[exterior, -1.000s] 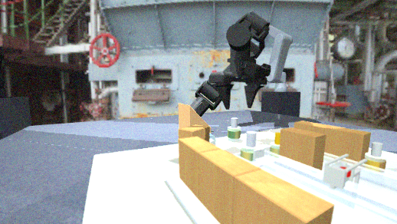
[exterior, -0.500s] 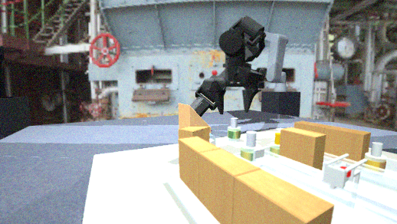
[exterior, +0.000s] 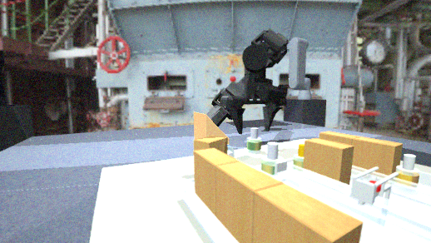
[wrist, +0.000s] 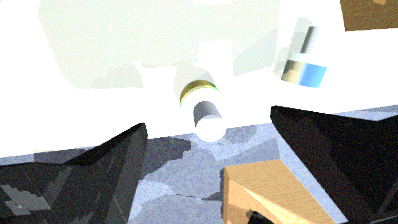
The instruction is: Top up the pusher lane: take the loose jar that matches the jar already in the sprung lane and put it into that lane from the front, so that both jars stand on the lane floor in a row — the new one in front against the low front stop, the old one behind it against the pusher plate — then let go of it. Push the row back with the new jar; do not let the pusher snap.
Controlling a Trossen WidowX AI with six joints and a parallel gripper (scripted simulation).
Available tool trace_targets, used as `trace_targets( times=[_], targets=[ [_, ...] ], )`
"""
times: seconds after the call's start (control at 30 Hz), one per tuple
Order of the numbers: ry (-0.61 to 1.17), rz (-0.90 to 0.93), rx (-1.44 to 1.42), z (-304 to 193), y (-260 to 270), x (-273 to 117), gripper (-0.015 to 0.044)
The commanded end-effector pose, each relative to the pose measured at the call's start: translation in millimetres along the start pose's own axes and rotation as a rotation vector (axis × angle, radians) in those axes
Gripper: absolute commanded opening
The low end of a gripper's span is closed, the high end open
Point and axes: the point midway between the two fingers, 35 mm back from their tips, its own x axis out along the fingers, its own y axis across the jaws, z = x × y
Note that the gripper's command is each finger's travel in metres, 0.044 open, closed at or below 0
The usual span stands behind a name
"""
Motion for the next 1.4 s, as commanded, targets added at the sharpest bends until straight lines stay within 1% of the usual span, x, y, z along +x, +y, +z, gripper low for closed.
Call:
trace_targets(
  times=[0.0,0.57,0.93,1.1,1.23,1.27,1.37],
  targets=[
    [0.0,0.004,0.004,-0.3,0.9,7.5,0.044],
    [0.0,0.007,0.003,-0.8,1.6,31.6,0.044],
    [0.0,0.007,0.003,-0.8,1.6,31.6,0.0151],
    [0.0,0.007,0.003,-0.8,1.6,31.6,0.0118],
    [-0.001,0.002,0.004,0.6,0.4,25.0,0.0013],
    [-0.002,-0.001,0.005,1.3,-0.4,20.5,0.0],
    [-0.003,-0.007,0.006,2.9,-2.5,6.8,0.0]
  ],
)
